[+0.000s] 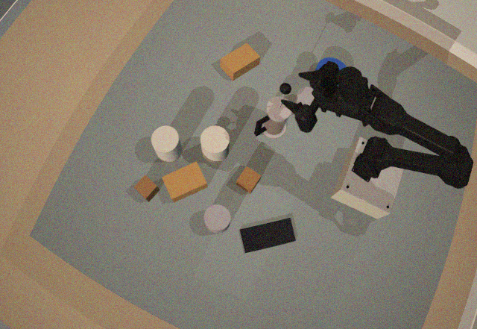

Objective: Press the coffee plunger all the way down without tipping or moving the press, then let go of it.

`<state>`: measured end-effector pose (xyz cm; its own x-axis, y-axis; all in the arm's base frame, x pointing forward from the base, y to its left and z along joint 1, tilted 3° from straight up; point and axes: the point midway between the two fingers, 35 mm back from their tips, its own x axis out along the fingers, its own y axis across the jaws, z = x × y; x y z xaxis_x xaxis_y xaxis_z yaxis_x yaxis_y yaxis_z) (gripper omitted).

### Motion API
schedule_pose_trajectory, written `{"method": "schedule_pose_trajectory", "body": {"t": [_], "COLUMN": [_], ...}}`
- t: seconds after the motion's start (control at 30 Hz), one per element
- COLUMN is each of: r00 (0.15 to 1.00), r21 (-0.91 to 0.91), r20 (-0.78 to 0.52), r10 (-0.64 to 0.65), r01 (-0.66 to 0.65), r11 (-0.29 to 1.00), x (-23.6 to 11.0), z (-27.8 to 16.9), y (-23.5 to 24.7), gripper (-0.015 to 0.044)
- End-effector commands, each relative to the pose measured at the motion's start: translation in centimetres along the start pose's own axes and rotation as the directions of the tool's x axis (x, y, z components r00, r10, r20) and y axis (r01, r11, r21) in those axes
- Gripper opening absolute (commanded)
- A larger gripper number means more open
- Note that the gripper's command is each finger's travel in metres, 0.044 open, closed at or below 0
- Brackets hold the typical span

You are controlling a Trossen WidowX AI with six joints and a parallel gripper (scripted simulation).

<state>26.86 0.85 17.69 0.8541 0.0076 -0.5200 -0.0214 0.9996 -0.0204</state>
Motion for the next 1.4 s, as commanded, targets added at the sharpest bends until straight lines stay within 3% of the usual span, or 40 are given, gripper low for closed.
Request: {"method": "schedule_pose_trajectory", "body": {"t": [0.0,0.4,0.8,1.37], "r00": [1.0,1.0,1.0,1.0], "r21": [0.003,0.004,0.004,0.004], "r20": [-0.01,-0.009,-0.009,-0.009], "r10": [0.002,0.002,0.002,0.002], "r01": [-0.002,-0.002,-0.002,-0.002], "r11": [1.0,1.0,1.0,1.0], "x": [0.8,2.4,2.4,3.0], "z": [-0.4,-0.5,-0.5,-1.2], "y": [0.0,0.0,0.0,0.0], "gripper": [0.044,0.044,0.0125,0.0121]}}
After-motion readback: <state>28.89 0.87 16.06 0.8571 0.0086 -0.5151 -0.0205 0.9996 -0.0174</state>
